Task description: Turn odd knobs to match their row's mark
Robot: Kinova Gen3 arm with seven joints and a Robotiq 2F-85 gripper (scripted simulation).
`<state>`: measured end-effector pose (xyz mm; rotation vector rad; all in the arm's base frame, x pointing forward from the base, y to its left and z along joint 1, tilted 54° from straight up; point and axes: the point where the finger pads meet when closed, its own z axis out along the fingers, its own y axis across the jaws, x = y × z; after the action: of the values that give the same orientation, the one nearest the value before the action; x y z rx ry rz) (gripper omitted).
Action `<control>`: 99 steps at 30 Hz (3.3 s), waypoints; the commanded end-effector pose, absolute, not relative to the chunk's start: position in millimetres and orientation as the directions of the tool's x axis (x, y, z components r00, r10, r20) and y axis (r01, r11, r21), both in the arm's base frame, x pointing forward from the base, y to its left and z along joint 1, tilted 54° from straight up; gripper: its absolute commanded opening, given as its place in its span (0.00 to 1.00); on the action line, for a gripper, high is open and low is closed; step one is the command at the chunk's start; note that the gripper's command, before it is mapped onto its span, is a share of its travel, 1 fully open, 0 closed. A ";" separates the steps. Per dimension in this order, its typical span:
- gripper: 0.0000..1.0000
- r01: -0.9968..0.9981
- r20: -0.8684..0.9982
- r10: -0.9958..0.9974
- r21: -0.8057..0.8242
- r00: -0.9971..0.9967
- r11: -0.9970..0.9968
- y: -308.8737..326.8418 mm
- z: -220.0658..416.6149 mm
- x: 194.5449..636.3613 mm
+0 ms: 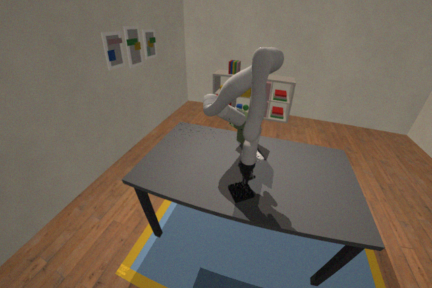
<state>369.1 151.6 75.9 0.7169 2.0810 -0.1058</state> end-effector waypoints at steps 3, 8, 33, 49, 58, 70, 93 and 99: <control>0.08 0.504 -0.795 0.405 0.148 -0.451 0.851 151.9 75.9 369.0; 0.08 0.475 -0.803 0.353 0.100 -0.480 0.874 151.9 75.9 369.0; 0.08 0.220 -0.767 -0.062 -0.259 -0.639 0.941 151.9 75.9 369.0; 0.08 -0.018 -0.628 -0.387 -0.511 -0.675 0.860 151.9 75.9 369.0; 0.08 -0.169 -0.497 -0.570 -0.639 -0.654 0.751 151.9 75.9 369.0; 0.08 -0.295 -0.362 -0.707 -0.724 -0.608 0.624 151.9 76.0 369.0; 0.08 -0.386 -0.244 -0.795 -0.772 -0.555 0.506 151.9 76.0 369.0; 0.08 -0.387 -0.242 -0.797 -0.772 -0.554 0.504 151.9 76.0 369.0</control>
<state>369.2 151.5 75.9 -0.9645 2.1581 -0.9027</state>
